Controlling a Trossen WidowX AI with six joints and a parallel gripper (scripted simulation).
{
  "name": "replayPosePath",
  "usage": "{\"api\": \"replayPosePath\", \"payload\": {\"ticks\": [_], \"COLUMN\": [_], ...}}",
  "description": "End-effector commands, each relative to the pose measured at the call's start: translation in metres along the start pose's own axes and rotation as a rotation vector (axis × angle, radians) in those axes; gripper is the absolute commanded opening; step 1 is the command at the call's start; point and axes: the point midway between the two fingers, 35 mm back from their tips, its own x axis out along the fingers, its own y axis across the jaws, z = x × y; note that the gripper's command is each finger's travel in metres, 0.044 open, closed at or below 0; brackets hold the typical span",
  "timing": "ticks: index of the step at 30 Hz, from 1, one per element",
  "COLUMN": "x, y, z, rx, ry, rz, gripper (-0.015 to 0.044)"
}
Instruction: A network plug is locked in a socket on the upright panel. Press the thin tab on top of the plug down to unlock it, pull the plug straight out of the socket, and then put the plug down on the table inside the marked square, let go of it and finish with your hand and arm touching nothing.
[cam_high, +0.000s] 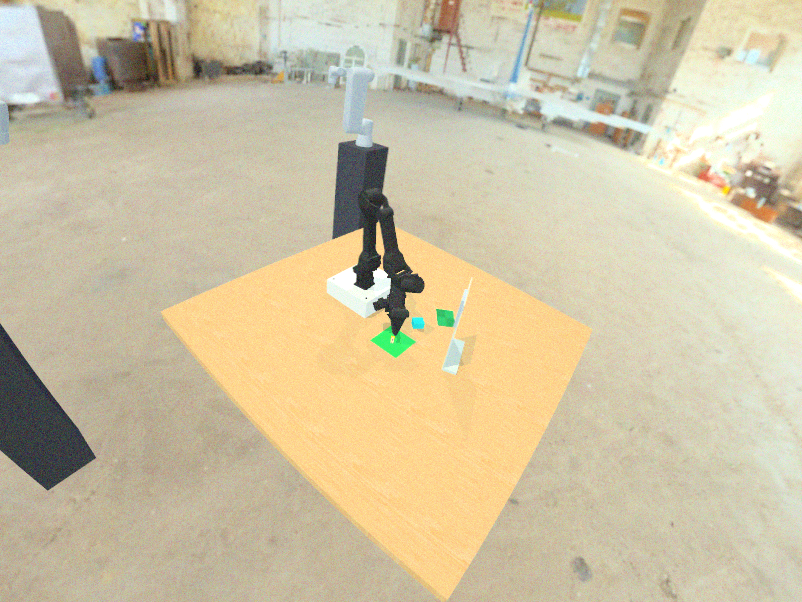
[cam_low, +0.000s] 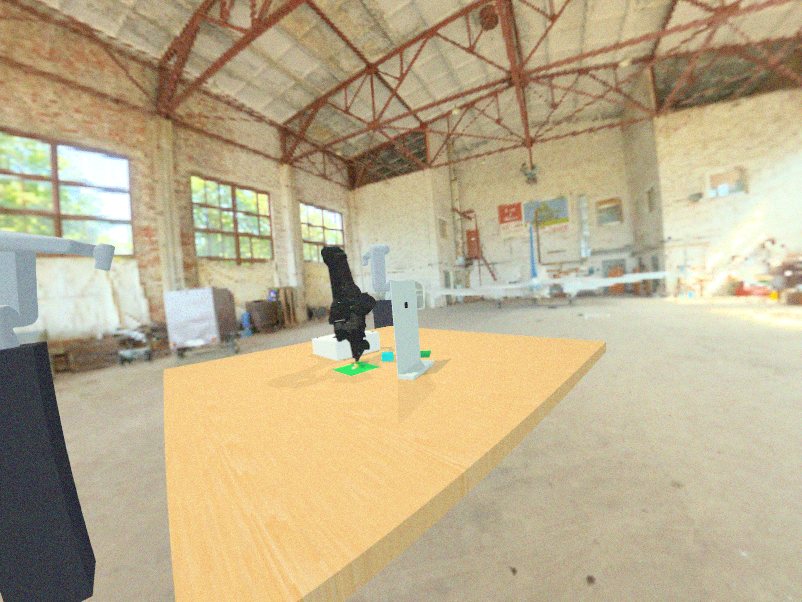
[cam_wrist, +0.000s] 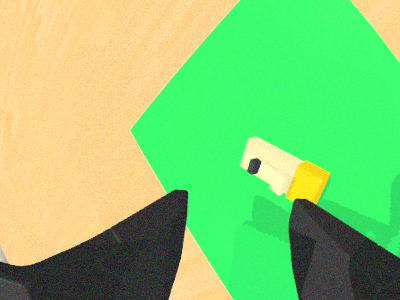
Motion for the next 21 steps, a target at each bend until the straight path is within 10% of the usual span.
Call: {"api": "replayPosePath", "payload": {"ticks": [1, 21], "x": [-0.004, -0.019], "y": [0.001, 0.007], "z": [0.0, -0.002], "rx": [0.004, 0.003], "ry": [-0.001, 0.0], "rz": [0.004, 0.004], "gripper": [0.0156, 0.0156]}}
